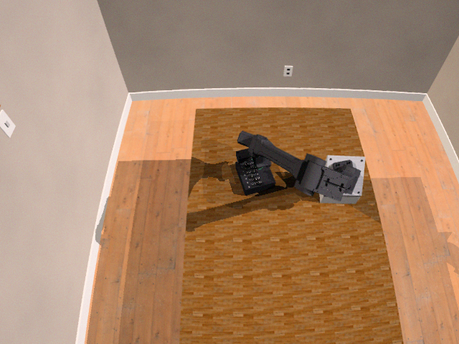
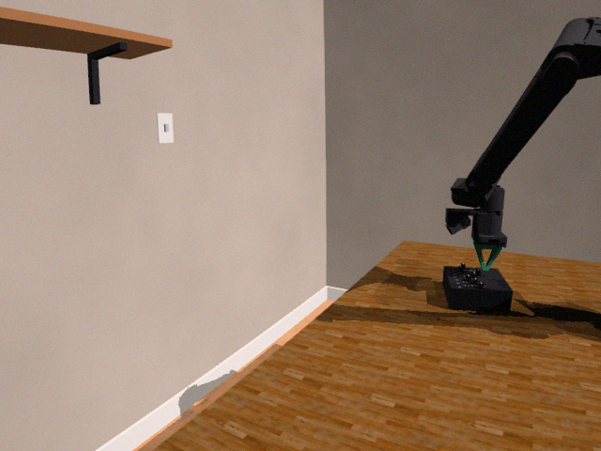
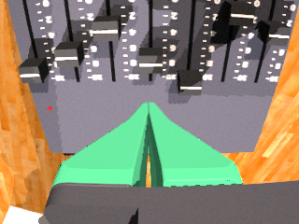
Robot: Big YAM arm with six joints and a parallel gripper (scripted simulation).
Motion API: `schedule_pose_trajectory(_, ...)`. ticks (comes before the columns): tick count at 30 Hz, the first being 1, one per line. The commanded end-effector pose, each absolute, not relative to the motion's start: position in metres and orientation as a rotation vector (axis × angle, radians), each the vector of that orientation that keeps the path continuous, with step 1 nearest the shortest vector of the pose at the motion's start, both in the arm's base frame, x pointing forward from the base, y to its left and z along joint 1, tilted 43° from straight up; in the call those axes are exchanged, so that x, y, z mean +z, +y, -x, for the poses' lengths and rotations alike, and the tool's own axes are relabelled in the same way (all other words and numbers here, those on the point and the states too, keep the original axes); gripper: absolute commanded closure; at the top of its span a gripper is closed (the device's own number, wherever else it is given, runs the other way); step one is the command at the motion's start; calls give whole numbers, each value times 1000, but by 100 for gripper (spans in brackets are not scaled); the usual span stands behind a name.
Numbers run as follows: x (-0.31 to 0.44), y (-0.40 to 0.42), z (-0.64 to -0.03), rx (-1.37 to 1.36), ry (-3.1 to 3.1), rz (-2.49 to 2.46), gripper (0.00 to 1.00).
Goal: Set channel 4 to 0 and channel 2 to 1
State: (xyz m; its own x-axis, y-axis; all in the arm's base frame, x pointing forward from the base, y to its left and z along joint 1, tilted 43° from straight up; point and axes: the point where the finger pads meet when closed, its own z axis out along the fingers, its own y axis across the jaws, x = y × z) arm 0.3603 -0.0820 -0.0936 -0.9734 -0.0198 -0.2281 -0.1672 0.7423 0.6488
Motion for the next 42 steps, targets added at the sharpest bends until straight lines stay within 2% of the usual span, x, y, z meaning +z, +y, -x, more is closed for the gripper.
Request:
schedule_pose_trajectory(1,-97,-89,-360,1041,2730,134,100)
schedule_pose_trajectory(42,-96,-94,-366,1030,2725,138,100)
